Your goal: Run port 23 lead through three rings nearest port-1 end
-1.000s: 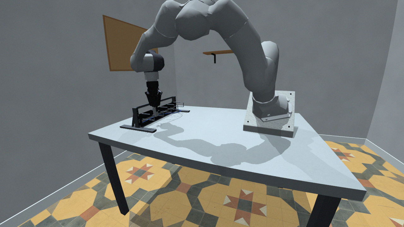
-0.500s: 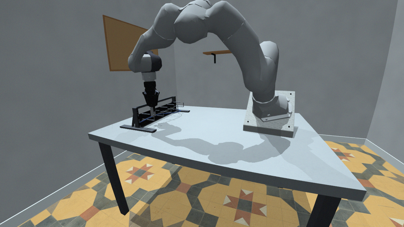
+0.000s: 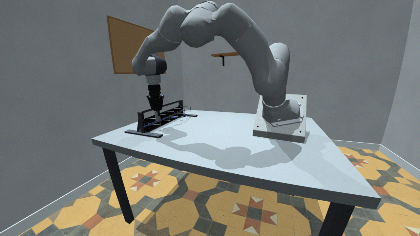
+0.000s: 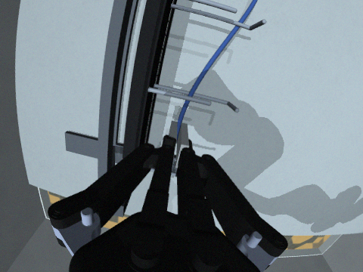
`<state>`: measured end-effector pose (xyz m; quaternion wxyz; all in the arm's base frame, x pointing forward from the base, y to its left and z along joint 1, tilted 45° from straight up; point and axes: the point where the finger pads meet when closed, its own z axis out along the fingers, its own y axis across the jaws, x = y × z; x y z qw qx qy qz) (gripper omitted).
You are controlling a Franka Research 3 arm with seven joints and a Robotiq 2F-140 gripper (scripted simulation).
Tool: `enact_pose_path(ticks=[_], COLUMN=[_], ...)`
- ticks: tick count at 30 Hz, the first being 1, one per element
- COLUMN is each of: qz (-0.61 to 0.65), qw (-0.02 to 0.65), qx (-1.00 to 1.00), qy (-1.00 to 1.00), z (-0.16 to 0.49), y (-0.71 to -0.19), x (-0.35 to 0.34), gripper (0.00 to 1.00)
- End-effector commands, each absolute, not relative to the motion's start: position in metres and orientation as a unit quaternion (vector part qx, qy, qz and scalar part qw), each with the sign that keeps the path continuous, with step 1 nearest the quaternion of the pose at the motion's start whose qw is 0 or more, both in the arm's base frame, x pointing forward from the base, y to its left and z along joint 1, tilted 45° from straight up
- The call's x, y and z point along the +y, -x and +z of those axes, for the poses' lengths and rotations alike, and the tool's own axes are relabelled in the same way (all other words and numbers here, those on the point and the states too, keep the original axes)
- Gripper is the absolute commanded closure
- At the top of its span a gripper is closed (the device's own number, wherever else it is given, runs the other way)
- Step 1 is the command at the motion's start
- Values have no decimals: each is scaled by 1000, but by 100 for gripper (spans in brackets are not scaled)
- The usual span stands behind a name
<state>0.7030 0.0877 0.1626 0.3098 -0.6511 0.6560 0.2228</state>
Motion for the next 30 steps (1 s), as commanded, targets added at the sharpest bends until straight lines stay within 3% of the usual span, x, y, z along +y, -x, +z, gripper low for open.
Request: enact_pose_path(ticks=[1, 21, 22, 30], qz=[226, 226, 226, 226], qw=[307, 307, 307, 307], qx=[659, 659, 659, 659], qy=[648, 648, 648, 648], z=[162, 162, 162, 162], y=[-702, -703, -703, -703], x=[87, 87, 87, 87], gripper=[100, 100, 80, 80])
